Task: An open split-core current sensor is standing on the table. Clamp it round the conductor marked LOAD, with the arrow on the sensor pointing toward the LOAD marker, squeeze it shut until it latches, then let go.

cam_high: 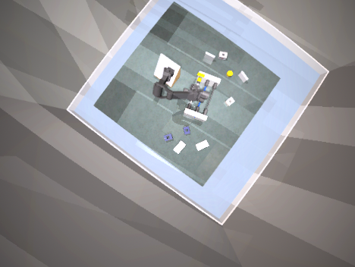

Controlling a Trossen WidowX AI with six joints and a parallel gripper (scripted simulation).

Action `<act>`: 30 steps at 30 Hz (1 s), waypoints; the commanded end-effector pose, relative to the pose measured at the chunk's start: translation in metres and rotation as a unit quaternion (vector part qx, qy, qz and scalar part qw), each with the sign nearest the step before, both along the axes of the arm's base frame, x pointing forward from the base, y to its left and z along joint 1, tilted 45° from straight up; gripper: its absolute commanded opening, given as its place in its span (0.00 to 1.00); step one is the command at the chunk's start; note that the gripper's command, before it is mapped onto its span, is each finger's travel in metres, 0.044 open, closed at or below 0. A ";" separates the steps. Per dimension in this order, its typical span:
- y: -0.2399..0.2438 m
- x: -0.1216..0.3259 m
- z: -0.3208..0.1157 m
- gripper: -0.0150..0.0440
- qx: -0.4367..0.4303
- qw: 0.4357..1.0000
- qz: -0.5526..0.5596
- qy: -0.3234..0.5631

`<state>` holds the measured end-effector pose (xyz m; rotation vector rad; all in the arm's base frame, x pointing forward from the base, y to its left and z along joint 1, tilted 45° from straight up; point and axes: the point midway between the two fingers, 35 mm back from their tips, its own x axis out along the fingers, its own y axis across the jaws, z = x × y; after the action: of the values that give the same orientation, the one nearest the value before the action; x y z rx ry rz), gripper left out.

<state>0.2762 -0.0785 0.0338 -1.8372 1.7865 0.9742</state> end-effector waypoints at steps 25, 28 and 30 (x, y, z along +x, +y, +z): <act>0.001 0.000 0.001 0.25 0.000 1.000 -0.001 -0.001; 0.003 0.000 0.003 0.25 -0.001 1.000 -0.001 -0.003; 0.001 0.000 0.000 0.25 0.000 1.000 0.000 0.000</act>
<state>0.2759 -0.0774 0.0344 -1.8373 1.7872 0.9728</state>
